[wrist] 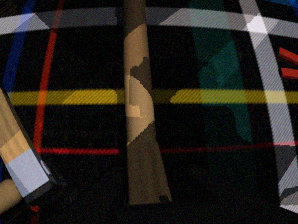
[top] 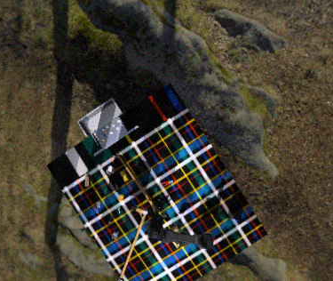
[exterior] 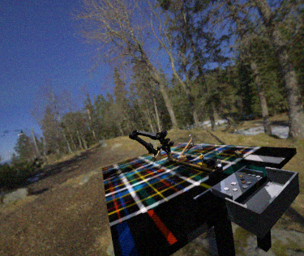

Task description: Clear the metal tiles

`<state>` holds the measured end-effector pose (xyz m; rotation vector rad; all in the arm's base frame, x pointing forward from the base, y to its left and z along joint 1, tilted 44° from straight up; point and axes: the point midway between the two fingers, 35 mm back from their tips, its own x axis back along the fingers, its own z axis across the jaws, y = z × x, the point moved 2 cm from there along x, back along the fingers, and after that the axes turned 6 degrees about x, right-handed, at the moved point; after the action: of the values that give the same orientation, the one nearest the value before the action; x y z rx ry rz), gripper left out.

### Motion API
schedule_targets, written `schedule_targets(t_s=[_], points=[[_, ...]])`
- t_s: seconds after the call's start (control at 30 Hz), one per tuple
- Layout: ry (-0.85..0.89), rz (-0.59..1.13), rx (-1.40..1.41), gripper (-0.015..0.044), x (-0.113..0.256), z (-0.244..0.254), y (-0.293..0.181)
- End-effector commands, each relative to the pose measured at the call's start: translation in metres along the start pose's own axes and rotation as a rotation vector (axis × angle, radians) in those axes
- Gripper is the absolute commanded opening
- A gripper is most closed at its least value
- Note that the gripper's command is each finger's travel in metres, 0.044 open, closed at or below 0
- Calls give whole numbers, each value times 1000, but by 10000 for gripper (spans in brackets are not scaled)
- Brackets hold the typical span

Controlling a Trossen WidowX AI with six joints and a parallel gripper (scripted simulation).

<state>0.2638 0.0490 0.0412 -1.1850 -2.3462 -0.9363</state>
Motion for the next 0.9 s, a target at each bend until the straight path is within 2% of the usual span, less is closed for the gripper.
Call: schedule_targets(t_s=[0.0, 0.87], points=[[-2, 1, -4, 0, 0, -6, -2], [-2, -3, 5, 0, 1, -41, -9]])
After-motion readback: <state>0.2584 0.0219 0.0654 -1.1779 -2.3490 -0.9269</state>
